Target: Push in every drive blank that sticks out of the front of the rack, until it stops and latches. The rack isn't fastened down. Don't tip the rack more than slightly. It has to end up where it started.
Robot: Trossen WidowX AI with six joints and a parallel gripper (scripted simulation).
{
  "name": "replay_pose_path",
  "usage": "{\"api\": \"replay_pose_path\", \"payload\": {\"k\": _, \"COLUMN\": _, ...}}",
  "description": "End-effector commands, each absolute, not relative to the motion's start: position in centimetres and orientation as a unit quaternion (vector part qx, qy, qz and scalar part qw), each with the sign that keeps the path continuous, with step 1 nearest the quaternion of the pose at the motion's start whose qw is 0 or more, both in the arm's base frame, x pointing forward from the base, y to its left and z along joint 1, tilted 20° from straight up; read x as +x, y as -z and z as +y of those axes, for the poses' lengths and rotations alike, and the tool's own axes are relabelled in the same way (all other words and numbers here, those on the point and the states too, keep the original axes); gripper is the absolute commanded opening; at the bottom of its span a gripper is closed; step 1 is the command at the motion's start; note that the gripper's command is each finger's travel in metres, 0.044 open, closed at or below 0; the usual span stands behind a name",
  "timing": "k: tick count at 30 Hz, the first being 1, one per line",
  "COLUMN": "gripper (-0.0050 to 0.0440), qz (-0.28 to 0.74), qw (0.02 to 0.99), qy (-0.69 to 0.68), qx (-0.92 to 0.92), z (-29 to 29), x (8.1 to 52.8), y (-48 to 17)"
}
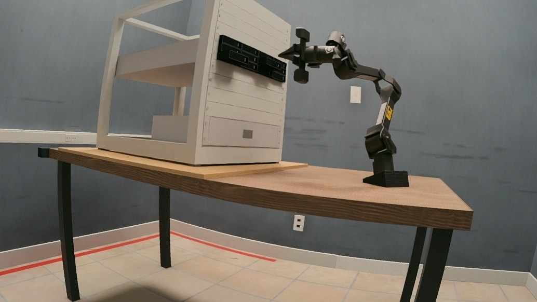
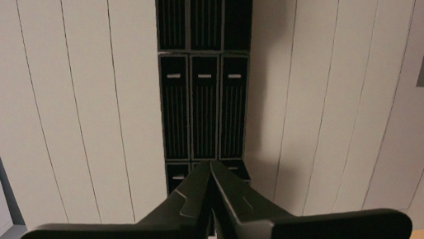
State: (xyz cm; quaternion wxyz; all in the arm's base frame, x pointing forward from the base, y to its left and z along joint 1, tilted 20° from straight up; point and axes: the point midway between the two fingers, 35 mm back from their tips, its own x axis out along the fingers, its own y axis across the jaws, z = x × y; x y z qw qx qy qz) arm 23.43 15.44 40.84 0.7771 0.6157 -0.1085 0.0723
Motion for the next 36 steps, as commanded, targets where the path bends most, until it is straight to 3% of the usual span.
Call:
{"api": "replay_pose_path", "payload": {"k": 1, "gripper": -0.005, "qz": -0.116, "qw": 0.771, "qy": -0.073, "qx": 0.622, "z": 17.0, "x": 23.8, "y": -41.8}}
{"api": "replay_pose_path", "payload": {"k": 13, "gripper": -0.005, "qz": -0.116, "qw": 0.771, "qy": -0.073, "qx": 0.622, "z": 22.9, "x": 25.4, "y": -42.0}}
{"api": "replay_pose_path", "payload": {"k": 36, "gripper": -0.005, "qz": -0.116, "qw": 0.771, "qy": -0.073, "qx": 0.622, "z": 27.2, "x": 26.6, "y": -42.1}}
